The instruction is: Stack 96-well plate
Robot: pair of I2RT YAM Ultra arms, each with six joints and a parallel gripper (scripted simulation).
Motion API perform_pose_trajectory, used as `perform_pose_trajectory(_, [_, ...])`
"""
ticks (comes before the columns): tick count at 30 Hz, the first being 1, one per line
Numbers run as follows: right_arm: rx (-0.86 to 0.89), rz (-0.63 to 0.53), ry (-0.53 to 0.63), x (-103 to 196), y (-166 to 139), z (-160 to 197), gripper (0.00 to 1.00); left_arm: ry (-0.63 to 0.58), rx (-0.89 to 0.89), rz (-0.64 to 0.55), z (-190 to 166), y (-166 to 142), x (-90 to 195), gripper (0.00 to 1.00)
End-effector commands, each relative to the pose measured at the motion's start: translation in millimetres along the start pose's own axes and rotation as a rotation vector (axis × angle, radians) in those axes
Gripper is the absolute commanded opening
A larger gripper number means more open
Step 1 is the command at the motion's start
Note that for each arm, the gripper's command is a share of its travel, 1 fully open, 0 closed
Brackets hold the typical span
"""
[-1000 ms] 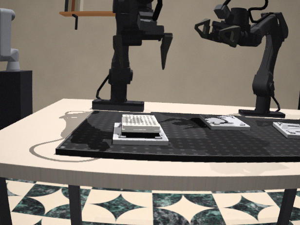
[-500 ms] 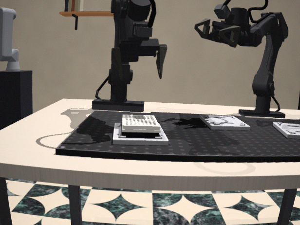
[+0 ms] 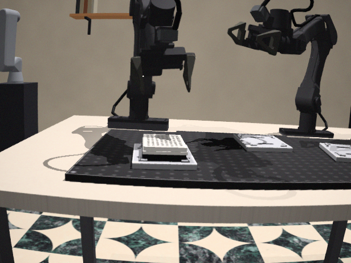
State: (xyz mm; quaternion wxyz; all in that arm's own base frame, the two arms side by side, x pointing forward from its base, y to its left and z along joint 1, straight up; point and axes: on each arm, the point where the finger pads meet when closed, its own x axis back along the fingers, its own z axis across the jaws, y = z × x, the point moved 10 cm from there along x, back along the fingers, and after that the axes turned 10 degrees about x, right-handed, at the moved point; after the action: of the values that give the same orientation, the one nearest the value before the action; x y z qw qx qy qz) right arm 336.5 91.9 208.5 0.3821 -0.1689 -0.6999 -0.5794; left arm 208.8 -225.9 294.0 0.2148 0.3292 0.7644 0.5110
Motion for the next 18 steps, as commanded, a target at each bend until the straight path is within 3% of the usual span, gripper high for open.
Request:
perform_pose_trajectory(1, [0.016, -0.062, 0.009, 8.2, 9.1, 2.3, 1.00, -0.004, 0.001, -0.006, -1.0, -0.6, -0.4, 1.00])
perform_pose_trajectory(18, [0.006, -0.056, -0.001, 6.0, 9.1, 0.2, 1.00, -0.004, 0.001, -0.006, -1.0, -0.6, -0.4, 1.00])
